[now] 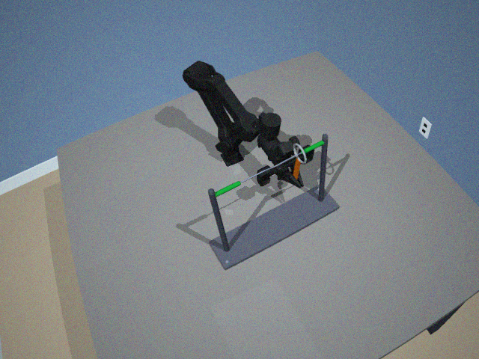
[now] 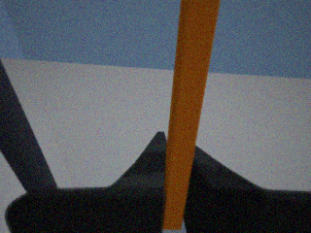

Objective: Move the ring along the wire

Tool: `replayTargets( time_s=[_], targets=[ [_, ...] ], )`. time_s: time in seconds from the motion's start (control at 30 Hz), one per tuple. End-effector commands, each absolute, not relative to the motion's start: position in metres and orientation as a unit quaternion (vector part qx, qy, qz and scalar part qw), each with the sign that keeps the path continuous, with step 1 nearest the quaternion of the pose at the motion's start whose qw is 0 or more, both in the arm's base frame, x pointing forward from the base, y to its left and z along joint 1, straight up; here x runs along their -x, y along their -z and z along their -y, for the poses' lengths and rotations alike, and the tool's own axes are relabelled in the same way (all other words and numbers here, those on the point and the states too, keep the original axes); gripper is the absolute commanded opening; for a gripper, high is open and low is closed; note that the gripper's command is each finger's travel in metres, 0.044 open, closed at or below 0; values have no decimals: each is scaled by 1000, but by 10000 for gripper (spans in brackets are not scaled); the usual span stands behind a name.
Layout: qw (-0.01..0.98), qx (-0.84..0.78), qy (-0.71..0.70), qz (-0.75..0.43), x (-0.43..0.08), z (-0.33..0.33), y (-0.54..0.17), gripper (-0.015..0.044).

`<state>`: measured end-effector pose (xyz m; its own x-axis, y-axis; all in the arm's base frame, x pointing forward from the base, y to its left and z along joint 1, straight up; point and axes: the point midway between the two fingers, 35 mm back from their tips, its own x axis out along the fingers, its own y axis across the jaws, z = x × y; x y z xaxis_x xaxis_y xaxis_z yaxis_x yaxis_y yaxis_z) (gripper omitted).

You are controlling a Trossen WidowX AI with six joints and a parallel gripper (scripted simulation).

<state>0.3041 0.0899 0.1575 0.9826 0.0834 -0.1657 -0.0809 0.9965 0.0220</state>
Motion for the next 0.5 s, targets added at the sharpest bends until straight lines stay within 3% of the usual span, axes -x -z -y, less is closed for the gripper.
replayTargets(
  time_s=[0.0, 0.47],
  targets=[
    [996, -3, -41, -83, -304, -93, -158, -150],
    [996, -3, -43, -83, -303, -106, -158, -150]
  ],
)
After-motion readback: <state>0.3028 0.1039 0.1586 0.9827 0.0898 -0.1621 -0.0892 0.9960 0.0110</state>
